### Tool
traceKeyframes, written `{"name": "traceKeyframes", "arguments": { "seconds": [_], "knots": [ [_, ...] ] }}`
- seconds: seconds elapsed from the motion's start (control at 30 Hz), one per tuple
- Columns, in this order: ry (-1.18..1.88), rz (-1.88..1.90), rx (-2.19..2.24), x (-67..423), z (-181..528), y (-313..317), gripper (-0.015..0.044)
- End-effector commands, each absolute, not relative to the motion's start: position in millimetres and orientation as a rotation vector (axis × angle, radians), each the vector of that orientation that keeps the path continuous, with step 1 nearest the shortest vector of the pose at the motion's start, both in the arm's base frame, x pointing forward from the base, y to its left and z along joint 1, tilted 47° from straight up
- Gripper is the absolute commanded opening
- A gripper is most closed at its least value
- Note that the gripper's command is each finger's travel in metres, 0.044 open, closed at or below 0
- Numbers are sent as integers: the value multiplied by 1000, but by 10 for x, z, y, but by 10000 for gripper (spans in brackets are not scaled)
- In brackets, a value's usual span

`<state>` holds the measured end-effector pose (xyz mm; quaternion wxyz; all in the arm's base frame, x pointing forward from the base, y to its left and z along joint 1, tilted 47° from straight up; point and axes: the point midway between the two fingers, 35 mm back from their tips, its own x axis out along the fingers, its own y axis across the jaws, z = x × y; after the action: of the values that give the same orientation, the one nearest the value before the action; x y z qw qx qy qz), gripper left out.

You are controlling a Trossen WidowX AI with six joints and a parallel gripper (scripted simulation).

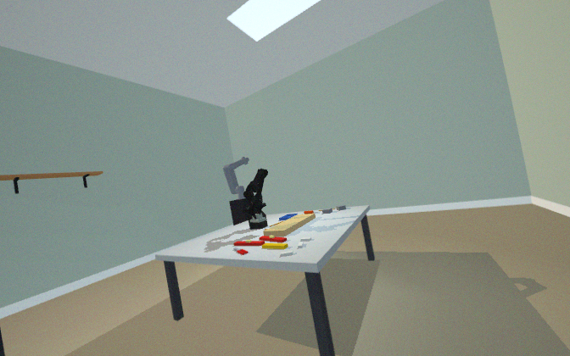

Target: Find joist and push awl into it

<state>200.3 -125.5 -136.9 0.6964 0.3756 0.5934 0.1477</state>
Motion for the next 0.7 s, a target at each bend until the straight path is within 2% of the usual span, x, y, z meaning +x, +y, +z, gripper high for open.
{"name": "traceKeyframes", "arguments": {
  "seconds": [0.0,0.67],
  "knots": [
    [1317,333,821,2066,-1346,-1329,0],
    [1260,440,726,2945,-1356,-1535,0]
  ]
}}
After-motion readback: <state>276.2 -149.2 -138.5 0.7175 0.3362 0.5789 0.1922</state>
